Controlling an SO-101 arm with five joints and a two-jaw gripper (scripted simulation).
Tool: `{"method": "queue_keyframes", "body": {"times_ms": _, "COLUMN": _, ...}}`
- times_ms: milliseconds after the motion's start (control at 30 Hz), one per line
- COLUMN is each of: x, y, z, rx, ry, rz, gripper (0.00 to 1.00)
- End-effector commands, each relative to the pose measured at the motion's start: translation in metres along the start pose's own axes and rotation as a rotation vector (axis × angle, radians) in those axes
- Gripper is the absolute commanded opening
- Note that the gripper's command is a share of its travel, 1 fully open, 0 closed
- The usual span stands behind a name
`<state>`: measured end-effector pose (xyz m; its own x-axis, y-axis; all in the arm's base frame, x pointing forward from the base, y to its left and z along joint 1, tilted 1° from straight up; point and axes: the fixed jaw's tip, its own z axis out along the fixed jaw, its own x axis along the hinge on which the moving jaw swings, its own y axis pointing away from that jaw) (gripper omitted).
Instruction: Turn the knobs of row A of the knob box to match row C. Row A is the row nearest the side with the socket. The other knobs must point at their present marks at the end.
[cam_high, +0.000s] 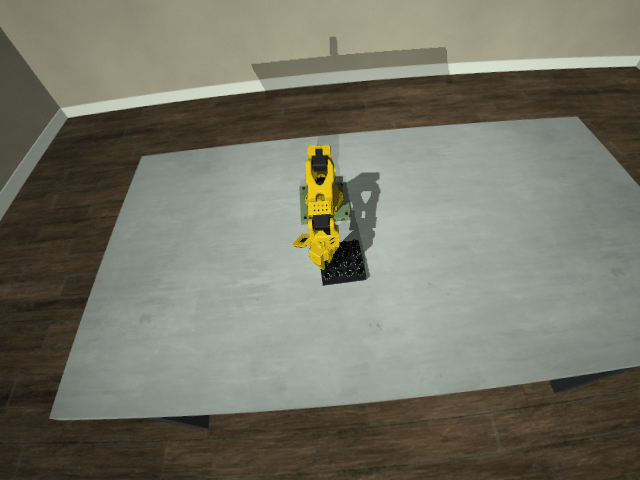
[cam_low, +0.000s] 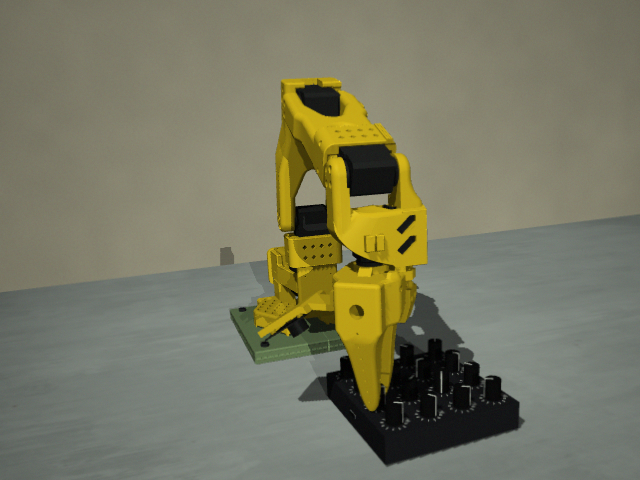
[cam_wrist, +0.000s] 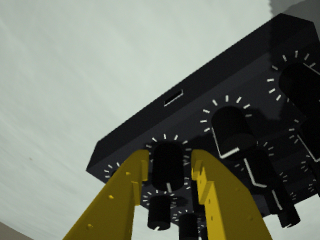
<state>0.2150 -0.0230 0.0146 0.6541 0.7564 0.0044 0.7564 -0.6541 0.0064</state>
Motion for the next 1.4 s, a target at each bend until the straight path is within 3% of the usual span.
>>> {"method": "queue_keyframes", "body": {"times_ms": 0, "x": -0.0031, "y": -0.0007, "z": 0.004, "rx": 0.015, "ry": -0.011, "rz": 0.002, "gripper": 0.1}}
{"method": "queue_keyframes", "body": {"times_ms": 1367, "x": -0.0027, "y": -0.0026, "z": 0.0032, "rx": 0.015, "ry": -0.011, "rz": 0.002, "gripper": 0.07}}
